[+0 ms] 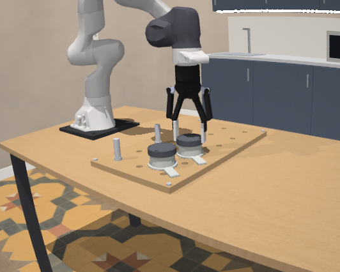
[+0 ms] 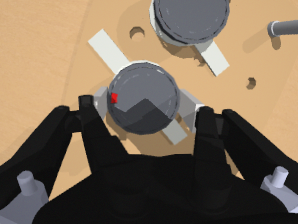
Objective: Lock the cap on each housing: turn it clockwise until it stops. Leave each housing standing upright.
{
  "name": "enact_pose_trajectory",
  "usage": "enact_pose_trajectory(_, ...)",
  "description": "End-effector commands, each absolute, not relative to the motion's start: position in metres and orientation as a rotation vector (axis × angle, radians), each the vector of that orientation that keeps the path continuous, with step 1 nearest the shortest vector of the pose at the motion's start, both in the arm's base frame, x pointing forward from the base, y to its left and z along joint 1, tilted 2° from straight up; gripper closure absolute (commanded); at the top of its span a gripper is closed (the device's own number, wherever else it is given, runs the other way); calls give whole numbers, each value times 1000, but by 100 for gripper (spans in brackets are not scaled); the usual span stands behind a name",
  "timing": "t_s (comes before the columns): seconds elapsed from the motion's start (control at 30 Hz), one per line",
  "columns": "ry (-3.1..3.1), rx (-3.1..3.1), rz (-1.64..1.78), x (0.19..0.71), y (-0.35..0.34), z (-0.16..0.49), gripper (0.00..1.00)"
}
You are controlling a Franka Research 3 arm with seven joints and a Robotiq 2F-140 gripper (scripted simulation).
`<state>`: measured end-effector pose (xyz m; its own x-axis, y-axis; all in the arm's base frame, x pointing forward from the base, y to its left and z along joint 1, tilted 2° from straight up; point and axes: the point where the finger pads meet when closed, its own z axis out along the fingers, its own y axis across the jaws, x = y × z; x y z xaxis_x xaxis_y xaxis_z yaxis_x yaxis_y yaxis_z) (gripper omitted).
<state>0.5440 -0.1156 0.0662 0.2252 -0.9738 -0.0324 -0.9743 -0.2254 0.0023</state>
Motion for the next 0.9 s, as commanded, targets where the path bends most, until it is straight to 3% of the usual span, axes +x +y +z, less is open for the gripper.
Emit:
enact_pose_trajectory(0.0, 1919, -2468, 46, 542, -121, 65, 90)
enact_pose_trajectory(0.87, 1919, -2468, 46, 540, -155, 64, 90)
